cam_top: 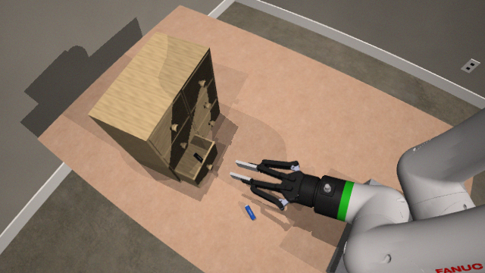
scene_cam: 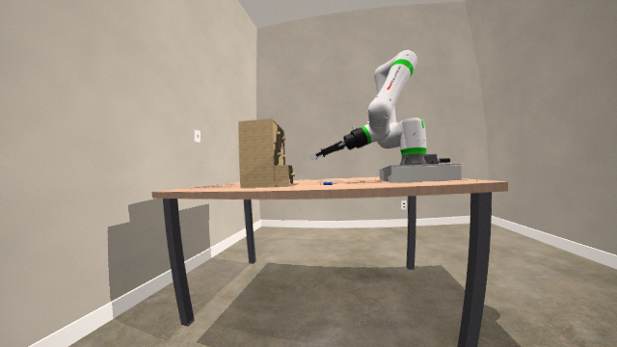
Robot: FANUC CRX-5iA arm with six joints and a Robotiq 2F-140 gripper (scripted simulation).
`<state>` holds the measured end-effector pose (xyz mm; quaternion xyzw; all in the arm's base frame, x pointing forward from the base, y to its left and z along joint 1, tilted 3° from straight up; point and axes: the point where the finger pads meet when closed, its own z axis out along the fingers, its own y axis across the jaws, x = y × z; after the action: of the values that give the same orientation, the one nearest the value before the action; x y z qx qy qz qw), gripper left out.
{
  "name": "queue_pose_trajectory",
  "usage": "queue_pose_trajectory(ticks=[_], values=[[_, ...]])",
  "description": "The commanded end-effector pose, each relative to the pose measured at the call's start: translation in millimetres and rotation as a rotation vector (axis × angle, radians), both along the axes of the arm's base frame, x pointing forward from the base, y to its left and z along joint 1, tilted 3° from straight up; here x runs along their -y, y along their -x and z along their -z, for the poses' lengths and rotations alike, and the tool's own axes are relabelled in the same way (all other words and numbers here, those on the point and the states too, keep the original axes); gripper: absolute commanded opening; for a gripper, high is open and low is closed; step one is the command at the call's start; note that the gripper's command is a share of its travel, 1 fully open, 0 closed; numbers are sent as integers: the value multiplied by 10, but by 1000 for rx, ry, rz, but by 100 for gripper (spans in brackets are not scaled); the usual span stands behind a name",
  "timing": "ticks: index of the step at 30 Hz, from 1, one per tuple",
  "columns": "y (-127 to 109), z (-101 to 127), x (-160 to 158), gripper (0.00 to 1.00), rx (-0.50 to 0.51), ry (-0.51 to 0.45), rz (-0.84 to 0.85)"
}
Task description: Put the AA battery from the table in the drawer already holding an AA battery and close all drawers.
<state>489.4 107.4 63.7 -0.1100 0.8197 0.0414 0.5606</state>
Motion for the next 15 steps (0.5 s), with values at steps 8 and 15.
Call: queue_pose_trajectory(ticks=[8, 15], values=[[88, -203, -7, 20, 1, -2, -3], [77, -201, -83, 20, -9, -13, -19]])
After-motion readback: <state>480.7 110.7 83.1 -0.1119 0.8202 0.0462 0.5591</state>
